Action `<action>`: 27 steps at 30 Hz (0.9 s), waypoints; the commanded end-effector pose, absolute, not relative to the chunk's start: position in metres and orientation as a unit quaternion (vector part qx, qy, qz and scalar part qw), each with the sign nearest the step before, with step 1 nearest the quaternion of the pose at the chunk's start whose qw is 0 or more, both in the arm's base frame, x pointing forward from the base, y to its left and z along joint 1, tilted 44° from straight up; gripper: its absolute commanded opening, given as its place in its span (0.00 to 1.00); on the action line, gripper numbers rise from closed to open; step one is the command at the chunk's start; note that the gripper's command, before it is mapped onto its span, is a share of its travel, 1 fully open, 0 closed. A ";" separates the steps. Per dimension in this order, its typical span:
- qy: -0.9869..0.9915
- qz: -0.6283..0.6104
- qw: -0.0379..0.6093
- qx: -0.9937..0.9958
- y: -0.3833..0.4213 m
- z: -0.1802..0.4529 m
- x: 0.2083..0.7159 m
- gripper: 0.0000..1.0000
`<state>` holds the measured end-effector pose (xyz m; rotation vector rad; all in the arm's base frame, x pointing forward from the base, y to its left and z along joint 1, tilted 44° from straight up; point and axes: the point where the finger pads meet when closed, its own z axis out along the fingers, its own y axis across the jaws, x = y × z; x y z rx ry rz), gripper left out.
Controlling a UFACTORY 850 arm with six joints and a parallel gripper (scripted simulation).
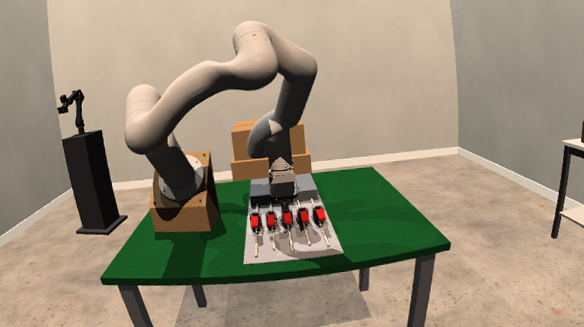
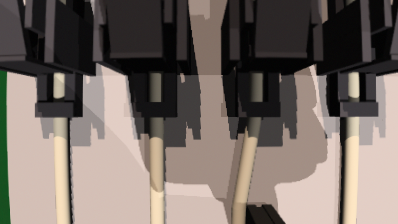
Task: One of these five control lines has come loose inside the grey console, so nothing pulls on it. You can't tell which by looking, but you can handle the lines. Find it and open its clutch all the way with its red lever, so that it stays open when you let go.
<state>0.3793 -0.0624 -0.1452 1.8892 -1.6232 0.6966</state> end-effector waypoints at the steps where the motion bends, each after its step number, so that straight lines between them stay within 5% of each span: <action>1: -0.604 0.259 0.274 0.703 -0.062 -0.145 0.383 0.00; 27: -0.604 0.259 0.274 0.703 -0.060 -0.146 0.399 0.00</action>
